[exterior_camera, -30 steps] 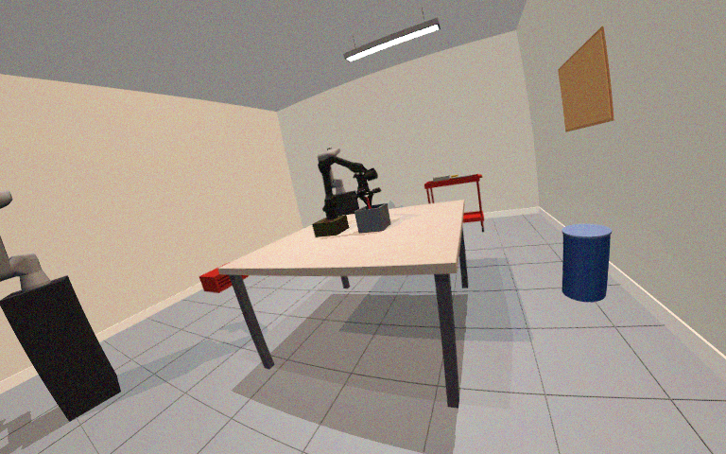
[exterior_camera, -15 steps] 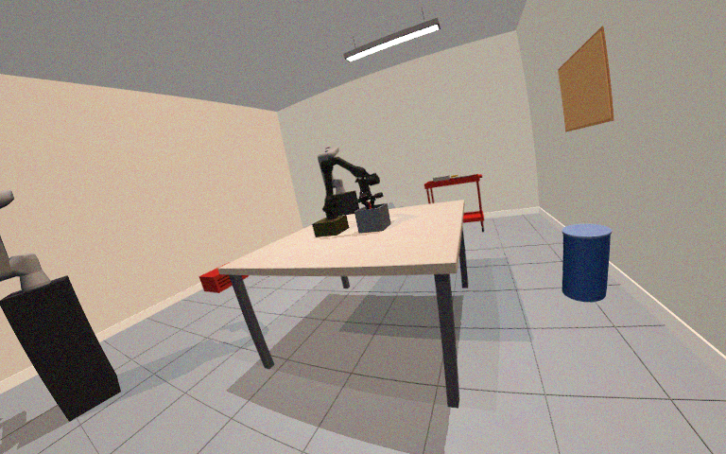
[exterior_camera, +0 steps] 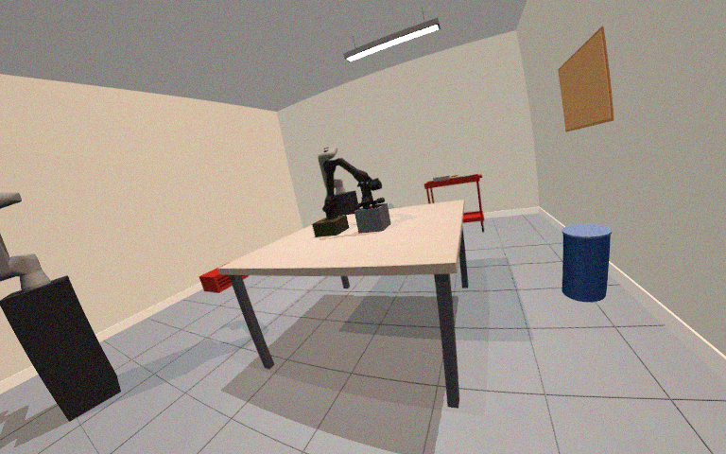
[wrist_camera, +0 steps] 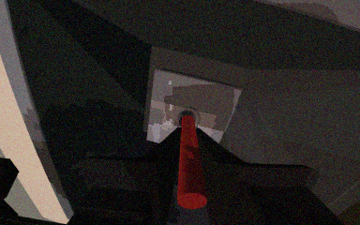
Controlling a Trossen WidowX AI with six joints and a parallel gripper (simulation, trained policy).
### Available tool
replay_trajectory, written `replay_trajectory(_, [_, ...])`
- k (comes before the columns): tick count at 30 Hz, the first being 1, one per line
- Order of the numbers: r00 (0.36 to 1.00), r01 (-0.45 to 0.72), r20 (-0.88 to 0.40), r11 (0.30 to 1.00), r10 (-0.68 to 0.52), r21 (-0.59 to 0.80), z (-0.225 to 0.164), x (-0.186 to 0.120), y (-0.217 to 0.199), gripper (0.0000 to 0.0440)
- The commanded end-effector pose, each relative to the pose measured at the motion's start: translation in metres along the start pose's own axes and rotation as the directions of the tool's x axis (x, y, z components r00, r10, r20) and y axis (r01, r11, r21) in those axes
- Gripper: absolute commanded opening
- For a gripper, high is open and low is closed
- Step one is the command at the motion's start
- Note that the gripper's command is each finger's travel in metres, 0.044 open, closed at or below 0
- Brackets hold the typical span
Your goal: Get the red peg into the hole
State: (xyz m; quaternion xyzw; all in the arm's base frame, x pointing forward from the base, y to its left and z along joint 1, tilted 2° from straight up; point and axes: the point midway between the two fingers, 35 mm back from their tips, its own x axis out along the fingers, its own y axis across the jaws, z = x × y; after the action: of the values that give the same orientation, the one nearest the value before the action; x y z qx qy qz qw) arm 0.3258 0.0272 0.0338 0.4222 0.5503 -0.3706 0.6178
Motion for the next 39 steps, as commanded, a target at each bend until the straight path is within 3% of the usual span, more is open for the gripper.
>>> replay_trajectory(1, [1.0,0.013,0.005,1.0,-0.013,-0.016,0.002,0.006,0.0,0.0037])
replay_trajectory(5, [0.999,0.034,-0.001,0.999,-0.034,-0.026,0.001,0.012,-0.002,0.0105])
replay_trajectory(7, [0.999,0.038,-0.01,0.999,-0.039,-0.027,0.0,0.014,-0.002,0.0113])
replay_trajectory(20, [0.985,0.084,-0.152,0.996,-0.081,0.012,-0.023,0.002,-0.009,0.009])
replay_trajectory(36, [0.96,0.142,-0.251,0.988,-0.124,0.054,-0.045,-0.019,-0.016,0.0033])
replay_trajectory(39, [0.961,0.129,-0.256,0.99,-0.108,0.065,-0.041,-0.028,-0.008,0.0])
